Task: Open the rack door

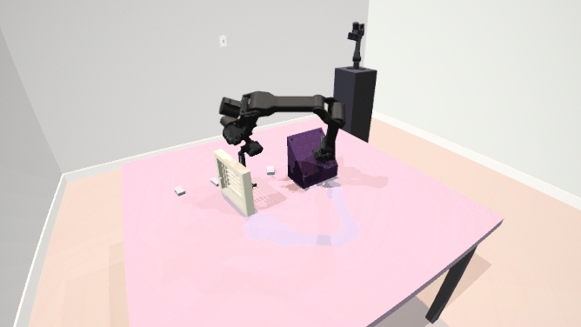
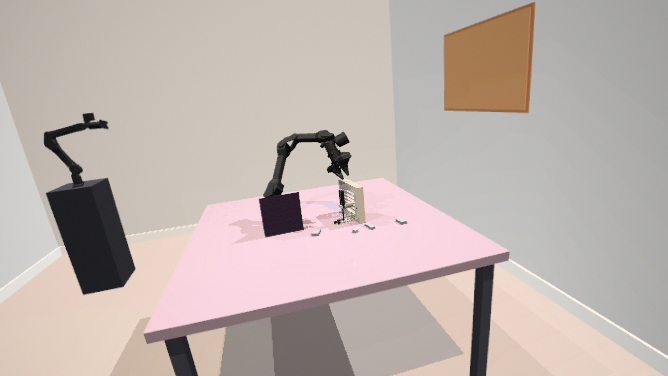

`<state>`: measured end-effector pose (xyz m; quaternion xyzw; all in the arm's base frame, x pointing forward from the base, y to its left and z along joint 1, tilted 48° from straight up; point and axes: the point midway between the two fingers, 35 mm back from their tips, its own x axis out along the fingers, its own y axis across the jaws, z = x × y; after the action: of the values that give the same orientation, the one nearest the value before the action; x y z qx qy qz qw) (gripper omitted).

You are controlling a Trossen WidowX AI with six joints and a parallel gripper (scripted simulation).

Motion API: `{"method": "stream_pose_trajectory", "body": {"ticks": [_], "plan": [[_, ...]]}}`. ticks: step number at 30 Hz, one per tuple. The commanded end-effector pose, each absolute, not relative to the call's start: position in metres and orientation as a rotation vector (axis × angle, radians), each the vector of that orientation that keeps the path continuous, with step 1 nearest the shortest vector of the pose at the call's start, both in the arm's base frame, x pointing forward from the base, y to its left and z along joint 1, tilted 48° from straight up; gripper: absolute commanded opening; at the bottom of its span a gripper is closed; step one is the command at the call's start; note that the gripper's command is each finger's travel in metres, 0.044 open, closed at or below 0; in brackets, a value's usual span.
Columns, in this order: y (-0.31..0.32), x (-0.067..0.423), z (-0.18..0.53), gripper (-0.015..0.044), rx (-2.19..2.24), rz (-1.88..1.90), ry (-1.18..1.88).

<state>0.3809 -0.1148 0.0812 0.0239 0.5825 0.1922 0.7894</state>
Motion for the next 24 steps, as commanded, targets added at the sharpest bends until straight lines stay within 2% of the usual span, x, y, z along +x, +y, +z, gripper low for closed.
{"method": "stream_pose_trajectory", "body": {"ticks": [1,24], "plan": [[-0.122,0.377,0.070,0.0281,0.104,0.471,1.296],[-0.148,0.347,0.022,0.0281,0.467,0.725,1.420]]}}
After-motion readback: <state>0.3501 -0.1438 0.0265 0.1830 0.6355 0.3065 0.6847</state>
